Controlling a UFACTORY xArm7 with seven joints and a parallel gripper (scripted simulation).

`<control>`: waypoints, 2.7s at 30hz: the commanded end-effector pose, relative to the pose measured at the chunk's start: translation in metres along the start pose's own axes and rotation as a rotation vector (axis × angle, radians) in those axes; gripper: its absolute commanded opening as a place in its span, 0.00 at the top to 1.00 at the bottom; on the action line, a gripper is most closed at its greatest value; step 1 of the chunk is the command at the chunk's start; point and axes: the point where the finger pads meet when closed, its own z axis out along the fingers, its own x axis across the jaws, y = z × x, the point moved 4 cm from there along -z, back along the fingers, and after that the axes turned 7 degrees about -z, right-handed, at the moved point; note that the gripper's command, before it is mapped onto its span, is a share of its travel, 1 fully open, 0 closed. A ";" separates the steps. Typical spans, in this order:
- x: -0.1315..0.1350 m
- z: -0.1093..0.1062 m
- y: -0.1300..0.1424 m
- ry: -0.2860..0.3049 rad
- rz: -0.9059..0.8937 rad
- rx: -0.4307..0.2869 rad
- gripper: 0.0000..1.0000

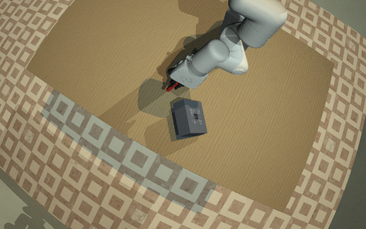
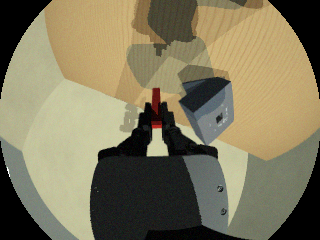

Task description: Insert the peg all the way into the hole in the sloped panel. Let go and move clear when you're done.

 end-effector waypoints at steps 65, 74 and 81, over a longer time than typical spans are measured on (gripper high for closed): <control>0.120 -0.062 0.056 -0.330 -0.370 -0.058 1.00; 0.158 -0.075 0.050 -0.351 -0.433 -0.066 1.00; 0.182 -0.084 0.044 -0.365 -0.476 -0.071 1.00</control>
